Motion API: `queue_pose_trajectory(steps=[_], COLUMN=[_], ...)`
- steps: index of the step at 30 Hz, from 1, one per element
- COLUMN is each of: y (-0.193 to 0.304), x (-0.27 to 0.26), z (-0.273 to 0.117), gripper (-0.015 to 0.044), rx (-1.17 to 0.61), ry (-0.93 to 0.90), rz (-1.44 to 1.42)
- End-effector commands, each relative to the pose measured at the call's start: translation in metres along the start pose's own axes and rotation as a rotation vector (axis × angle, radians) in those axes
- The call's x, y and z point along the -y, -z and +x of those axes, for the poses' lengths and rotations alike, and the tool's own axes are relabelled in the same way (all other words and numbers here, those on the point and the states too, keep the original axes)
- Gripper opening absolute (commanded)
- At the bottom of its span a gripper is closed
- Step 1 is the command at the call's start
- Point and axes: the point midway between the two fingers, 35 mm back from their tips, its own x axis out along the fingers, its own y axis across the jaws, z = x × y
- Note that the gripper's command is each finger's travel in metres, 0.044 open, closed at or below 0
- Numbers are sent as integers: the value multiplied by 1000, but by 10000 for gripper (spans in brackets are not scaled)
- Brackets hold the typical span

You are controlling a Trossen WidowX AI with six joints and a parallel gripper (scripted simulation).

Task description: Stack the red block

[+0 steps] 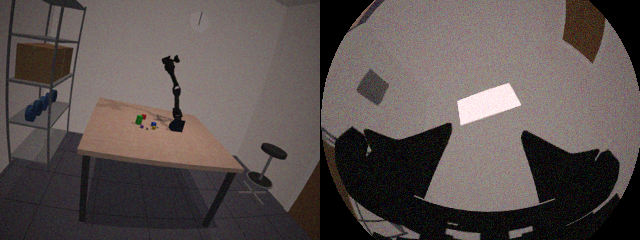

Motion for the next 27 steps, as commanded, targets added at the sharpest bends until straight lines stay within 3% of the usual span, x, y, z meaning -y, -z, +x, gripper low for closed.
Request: queue_pose_trajectory(steps=[1, 14, 27], y=[0, -41, -106], x=[-2, -129, -237], z=[0, -11, -69], gripper=[426, 440, 440], rx=[0, -89, -465], ry=[-6, -474, -956], rz=[11, 813, 1533])
